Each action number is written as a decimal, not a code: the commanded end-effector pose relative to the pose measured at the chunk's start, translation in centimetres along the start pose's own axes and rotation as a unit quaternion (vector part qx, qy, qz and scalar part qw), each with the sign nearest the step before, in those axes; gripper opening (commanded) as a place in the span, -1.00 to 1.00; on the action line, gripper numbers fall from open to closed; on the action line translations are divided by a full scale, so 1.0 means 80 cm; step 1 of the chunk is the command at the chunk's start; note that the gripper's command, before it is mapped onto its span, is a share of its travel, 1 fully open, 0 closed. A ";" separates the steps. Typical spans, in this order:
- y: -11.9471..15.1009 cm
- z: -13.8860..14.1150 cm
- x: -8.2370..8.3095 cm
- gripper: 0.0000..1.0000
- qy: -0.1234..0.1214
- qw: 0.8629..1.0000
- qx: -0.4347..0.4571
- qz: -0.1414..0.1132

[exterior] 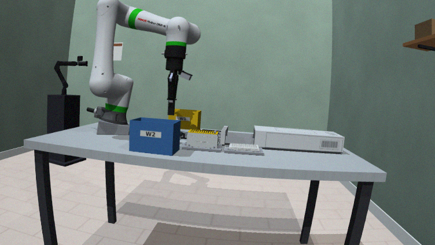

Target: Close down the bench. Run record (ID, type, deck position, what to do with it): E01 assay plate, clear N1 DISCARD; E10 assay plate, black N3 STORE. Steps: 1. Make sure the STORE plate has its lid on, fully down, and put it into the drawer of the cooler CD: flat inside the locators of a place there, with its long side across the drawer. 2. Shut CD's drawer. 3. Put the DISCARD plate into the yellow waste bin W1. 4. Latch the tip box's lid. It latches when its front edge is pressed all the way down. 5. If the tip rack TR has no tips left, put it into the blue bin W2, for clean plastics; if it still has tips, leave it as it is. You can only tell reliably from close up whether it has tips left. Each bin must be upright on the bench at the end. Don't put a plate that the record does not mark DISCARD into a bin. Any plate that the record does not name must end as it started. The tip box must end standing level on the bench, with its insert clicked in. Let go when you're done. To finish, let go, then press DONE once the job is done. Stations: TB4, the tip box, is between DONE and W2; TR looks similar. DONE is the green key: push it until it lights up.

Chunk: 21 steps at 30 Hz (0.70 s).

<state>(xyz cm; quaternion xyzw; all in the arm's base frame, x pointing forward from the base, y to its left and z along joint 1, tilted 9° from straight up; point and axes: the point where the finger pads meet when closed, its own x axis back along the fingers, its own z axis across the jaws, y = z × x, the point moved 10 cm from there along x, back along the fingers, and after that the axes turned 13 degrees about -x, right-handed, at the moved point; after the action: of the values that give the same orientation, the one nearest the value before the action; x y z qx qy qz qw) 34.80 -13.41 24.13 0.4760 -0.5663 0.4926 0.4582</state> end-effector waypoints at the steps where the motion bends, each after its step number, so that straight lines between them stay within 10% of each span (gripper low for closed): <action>1: 0.000 0.000 0.001 -0.80 0.000 1.000 0.000 0.001; 21: 0.000 0.000 0.028 -0.80 0.000 1.000 0.000 0.001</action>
<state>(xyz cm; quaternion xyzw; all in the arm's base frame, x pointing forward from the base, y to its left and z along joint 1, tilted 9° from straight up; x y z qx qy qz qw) 34.56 -13.57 25.90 0.4761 -0.5664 0.4926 0.4582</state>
